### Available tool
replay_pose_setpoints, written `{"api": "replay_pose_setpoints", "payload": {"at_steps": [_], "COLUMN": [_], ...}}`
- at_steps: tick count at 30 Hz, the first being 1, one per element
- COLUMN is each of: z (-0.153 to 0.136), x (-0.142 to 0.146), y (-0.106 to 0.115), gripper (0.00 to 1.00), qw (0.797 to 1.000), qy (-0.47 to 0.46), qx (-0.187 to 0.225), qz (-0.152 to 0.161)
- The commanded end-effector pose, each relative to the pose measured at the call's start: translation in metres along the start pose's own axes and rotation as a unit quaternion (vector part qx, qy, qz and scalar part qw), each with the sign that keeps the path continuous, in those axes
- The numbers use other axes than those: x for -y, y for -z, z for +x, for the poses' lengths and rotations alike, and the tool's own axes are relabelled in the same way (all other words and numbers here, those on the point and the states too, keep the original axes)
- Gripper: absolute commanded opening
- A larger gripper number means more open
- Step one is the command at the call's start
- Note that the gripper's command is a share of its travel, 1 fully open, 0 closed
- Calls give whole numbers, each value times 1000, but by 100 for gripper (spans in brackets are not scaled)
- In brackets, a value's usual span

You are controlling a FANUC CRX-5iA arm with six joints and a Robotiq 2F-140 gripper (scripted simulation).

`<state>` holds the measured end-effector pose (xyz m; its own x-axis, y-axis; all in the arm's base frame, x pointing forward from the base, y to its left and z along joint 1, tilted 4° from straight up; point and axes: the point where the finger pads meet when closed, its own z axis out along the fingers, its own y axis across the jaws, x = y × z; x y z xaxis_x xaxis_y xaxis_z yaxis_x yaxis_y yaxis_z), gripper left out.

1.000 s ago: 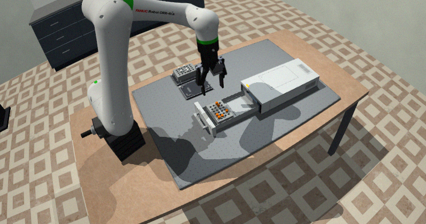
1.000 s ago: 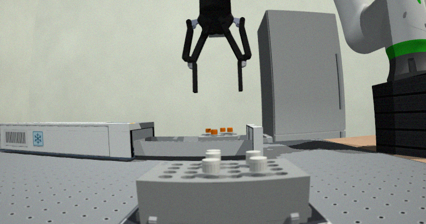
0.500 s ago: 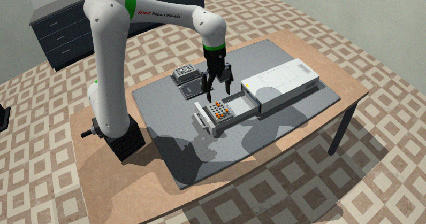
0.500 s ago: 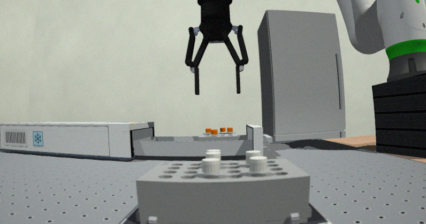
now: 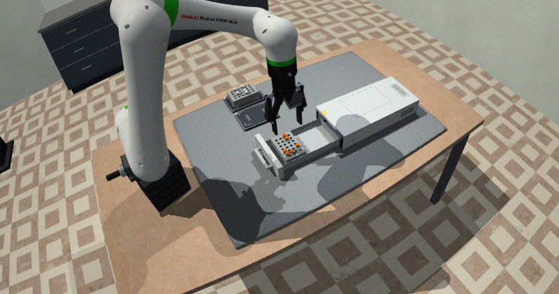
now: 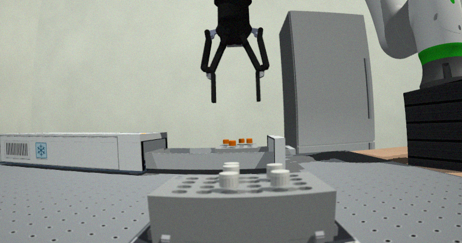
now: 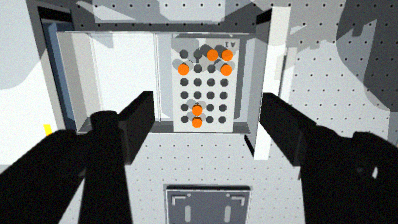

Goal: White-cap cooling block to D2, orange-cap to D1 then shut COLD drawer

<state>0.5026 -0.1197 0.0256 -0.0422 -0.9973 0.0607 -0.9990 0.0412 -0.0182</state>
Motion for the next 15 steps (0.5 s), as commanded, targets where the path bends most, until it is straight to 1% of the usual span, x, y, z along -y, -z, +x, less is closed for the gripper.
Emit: {"api": "replay_pose_setpoints", "payload": {"at_steps": [1,15], "z": [-1,-4], "x": [1,0], "y": [1,1], "gripper": [66,66], "qw": [1000,1000], "qy": [0,0], "qx": [0,0], "qz": [1,1]}}
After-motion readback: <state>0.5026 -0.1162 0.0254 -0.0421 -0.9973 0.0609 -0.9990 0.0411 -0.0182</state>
